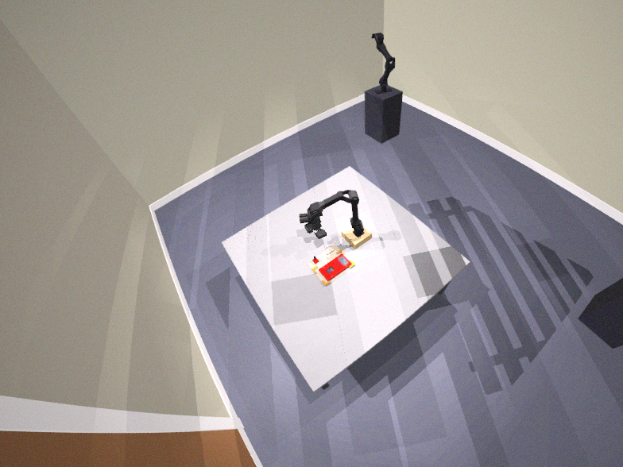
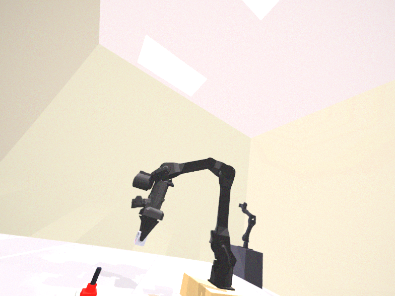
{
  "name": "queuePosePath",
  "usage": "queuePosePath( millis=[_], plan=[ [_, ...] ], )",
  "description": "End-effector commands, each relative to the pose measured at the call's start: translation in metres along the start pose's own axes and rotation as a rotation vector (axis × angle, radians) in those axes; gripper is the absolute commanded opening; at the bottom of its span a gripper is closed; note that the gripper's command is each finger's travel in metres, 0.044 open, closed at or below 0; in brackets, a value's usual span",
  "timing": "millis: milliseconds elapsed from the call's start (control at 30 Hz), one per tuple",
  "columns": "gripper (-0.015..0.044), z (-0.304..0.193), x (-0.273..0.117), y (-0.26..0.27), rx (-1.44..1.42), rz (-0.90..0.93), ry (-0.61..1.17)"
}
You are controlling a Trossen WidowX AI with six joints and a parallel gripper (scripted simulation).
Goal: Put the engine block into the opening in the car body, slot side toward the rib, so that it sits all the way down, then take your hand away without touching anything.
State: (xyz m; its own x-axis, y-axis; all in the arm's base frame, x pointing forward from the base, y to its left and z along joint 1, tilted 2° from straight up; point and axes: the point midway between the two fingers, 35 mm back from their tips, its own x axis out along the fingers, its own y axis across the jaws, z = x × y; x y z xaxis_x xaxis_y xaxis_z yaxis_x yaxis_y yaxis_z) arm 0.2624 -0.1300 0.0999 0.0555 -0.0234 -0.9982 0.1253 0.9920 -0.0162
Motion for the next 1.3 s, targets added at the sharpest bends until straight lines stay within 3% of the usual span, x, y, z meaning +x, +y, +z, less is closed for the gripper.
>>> queuePosePath(
  millis=[0, 567, 933, 1267],
  plan=[
    [0.0, -0.004, -0.002, 0.0, 0.001, 0.002, -0.077],
    [0.0, -0.022, 0.006, -0.001, 0.0, 0.001, -0.639],
    [0.0, -0.023, 0.006, 0.0, -0.002, -0.001, -0.665],
    [0.0, -0.029, 0.028, -0.001, -0.002, -0.001, -0.798]
  ],
)
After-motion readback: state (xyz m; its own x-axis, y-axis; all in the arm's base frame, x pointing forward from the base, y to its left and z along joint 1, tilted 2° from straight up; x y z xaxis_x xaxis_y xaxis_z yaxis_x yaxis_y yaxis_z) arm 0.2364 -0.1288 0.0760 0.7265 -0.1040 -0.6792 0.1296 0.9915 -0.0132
